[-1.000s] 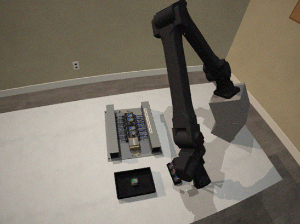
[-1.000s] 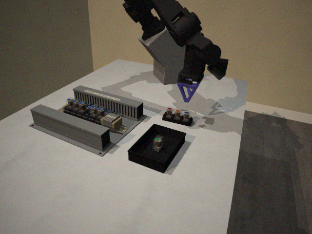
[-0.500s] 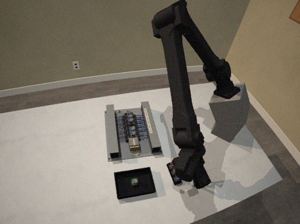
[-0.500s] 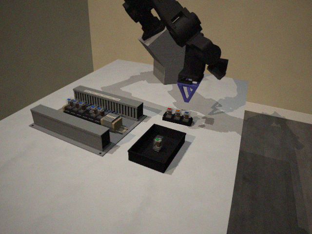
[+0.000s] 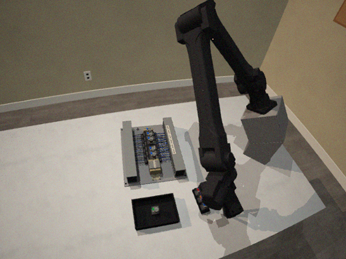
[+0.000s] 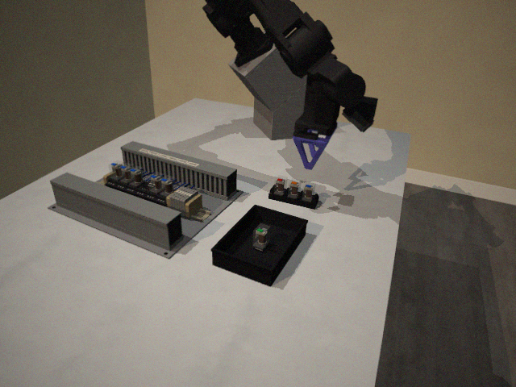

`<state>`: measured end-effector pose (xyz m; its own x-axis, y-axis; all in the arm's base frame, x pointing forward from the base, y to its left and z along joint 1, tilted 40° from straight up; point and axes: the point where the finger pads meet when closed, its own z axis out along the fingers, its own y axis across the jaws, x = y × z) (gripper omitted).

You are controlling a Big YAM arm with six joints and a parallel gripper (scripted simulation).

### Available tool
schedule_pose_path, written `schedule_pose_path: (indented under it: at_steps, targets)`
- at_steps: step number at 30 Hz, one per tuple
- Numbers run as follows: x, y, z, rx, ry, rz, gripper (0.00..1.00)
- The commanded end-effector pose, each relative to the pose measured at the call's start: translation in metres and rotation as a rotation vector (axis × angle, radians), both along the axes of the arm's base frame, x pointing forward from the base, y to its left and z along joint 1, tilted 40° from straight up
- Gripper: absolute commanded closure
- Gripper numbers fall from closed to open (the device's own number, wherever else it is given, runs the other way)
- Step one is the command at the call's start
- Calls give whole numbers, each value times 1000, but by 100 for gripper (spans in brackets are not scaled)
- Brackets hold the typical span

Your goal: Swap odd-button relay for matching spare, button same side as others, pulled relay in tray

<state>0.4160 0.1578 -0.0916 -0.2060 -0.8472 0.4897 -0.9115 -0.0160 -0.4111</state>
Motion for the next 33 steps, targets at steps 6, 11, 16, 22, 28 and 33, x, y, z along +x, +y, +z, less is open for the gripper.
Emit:
schedule_pose_path:
  at_steps: [6,11,16,22,28,33]
  targets:
    - [9,1,-2,17,-22,8,41]
    - [17,-9,-16,13,-17,3,41]
    - [23,-13,-23,15,-19,2,41]
    - [28,-6,-29,19,-25,24,41]
    - [32,-2,-23,28,-39,29,41]
    - [32,0,-21,31,-44,28,41]
